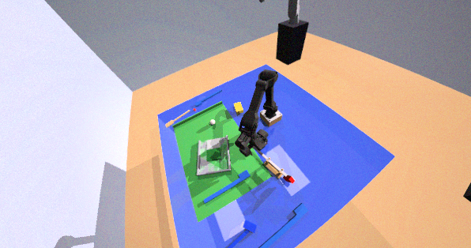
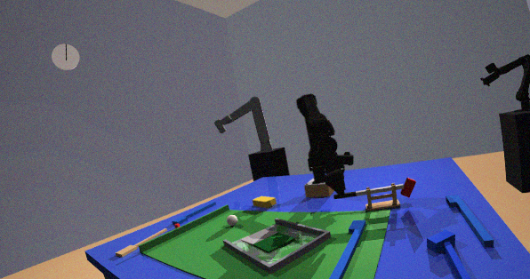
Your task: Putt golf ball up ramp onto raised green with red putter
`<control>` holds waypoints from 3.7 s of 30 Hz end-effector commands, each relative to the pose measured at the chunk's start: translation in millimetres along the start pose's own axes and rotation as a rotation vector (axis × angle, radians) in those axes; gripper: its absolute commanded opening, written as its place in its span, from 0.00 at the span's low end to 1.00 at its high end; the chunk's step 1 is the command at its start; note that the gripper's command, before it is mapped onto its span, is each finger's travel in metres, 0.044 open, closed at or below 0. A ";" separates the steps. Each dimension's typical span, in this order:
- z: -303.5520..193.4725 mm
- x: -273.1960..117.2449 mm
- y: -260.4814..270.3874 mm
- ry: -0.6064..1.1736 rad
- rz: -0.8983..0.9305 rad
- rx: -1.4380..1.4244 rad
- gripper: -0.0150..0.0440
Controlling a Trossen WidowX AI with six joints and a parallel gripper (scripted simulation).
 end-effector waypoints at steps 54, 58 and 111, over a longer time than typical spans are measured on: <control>-3.6 16.7 -1.6 0.002 0.010 0.004 0.25; 3.6 -9.1 -4.3 0.002 0.009 0.004 0.25; -161.8 -112.6 33.8 0.145 -0.138 1.063 0.25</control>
Point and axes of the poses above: the point midway between the two fingers, 35 mm back from their tips, its own x axis out along the fingers, its own y axis across the jaws, z = x × y, the point moved 9 cm from there along -x, back along the fingers, and after that the axes turned 5 degrees about -x, right-handed, at the moved point
